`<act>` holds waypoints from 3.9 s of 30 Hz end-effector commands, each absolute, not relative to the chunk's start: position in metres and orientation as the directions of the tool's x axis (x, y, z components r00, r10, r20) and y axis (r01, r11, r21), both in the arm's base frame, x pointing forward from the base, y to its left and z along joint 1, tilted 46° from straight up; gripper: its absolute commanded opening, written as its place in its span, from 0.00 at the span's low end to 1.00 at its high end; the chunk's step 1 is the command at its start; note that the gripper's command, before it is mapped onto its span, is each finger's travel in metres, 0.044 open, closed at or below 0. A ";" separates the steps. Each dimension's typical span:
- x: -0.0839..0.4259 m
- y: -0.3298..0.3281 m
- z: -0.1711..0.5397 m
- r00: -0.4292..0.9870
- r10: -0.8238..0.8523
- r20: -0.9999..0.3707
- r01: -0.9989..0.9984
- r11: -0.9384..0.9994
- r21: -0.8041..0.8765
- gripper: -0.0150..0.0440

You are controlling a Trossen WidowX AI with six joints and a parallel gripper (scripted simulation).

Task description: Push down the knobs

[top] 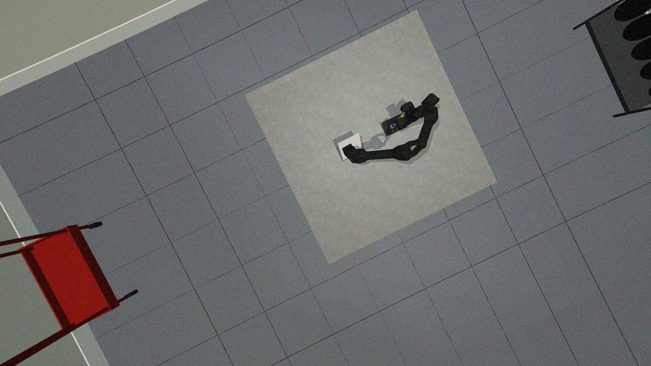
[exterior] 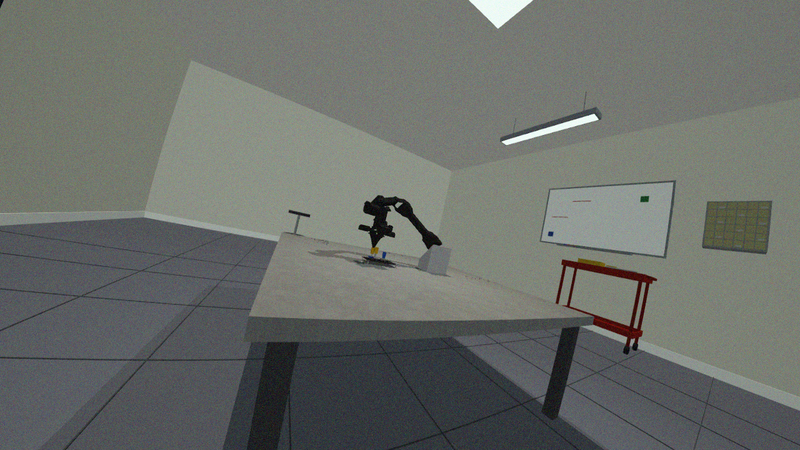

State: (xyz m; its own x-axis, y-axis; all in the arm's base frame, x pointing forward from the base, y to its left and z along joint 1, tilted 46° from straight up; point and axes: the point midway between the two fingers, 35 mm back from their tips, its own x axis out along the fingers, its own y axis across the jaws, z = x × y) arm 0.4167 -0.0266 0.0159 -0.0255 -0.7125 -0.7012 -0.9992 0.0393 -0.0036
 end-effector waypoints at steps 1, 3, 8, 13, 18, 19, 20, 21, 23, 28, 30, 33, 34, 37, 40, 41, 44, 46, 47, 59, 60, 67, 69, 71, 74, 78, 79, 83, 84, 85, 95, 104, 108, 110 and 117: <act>0.417 -0.033 0.012 -0.031 -0.713 -0.700 -0.999 0.048 -0.004 0.25; 0.417 -0.033 0.012 -0.031 -0.713 -0.700 -0.999 0.048 -0.004 0.25; 0.417 -0.033 0.012 -0.031 -0.713 -0.700 -0.999 0.048 -0.004 0.25; 0.417 -0.034 0.012 -0.031 -0.713 -0.700 -0.999 0.048 -0.004 0.25; 0.417 -0.035 0.011 -0.031 -0.713 -0.700 -0.999 0.048 -0.004 0.25; 0.417 -0.035 0.011 -0.031 -0.713 -0.700 -0.999 0.048 -0.004 0.25; 0.417 -0.035 0.011 -0.031 -0.713 -0.700 -0.999 0.048 -0.004 0.25; 0.417 -0.035 0.011 -0.031 -0.713 -0.700 -0.999 0.048 -0.004 0.25; 0.417 -0.035 0.011 -0.031 -0.713 -0.700 -0.999 0.048 -0.004 0.25; 0.416 -0.036 0.010 -0.031 -0.713 -0.700 -0.999 0.048 -0.004 0.25; 0.416 -0.036 0.009 -0.031 -0.713 -0.700 -0.999 0.048 -0.004 0.25; 0.416 -0.036 0.009 -0.031 -0.713 -0.700 -0.999 0.048 -0.004 0.25; 0.416 -0.036 0.009 -0.031 -0.713 -0.700 -0.999 0.048 -0.004 0.25; 0.416 -0.036 0.009 -0.031 -0.713 -0.700 -0.999 0.048 -0.004 0.25; 0.416 -0.036 0.009 -0.031 -0.713 -0.700 -0.999 0.048 -0.004 0.25; 0.416 -0.036 0.009 -0.031 -0.713 -0.700 -0.999 0.048 -0.004 0.25; 0.416 -0.038 0.008 -0.031 -0.713 -0.700 -0.999 0.048 -0.004 0.25; 0.416 -0.038 0.008 -0.031 -0.713 -0.700 -0.999 0.048 -0.004 0.25; 0.416 -0.038 0.008 -0.031 -0.713 -0.700 -0.999 0.048 -0.004 0.25; 0.416 -0.039 0.006 -0.031 -0.713 -0.700 -0.999 0.048 -0.004 0.25; 0.416 -0.039 0.006 -0.031 -0.713 -0.700 -0.999 0.048 -0.004 0.25; 0.416 -0.040 0.006 -0.031 -0.713 -0.700 -0.999 0.048 -0.004 0.25; 0.416 -0.040 0.006 -0.031 -0.713 -0.700 -0.999 0.048 -0.004 0.25; 0.416 -0.040 0.006 -0.031 -0.713 -0.700 -0.999 0.048 -0.004 0.25; 0.416 -0.041 0.005 -0.031 -0.713 -0.700 -0.999 0.048 -0.004 0.25; 0.416 -0.041 0.005 -0.031 -0.713 -0.700 -0.999 0.048 -0.004 0.25; 0.416 -0.041 0.005 -0.031 -0.713 -0.700 -0.999 0.048 -0.004 0.25; 0.416 -0.041 0.005 -0.031 -0.713 -0.700 -0.999 0.048 -0.004 0.25; 0.416 -0.041 0.005 -0.031 -0.713 -0.700 -0.999 0.048 -0.004 0.25; 0.416 -0.041 0.005 -0.031 -0.713 -0.700 -0.999 0.048 -0.004 0.25; 0.416 -0.043 0.003 -0.031 -0.713 -0.700 -0.999 0.048 -0.004 0.25; 0.416 -0.044 0.002 -0.031 -0.713 -0.700 -0.999 0.048 -0.004 0.25; 0.416 -0.045 0.001 -0.031 -0.713 -0.700 -0.999 0.048 -0.004 0.25; 0.416 -0.045 0.001 -0.031 -0.713 -0.700 -0.999 0.048 -0.004 0.25; 0.416 -0.045 0.001 -0.031 -0.713 -0.700 -0.999 0.048 -0.004 0.25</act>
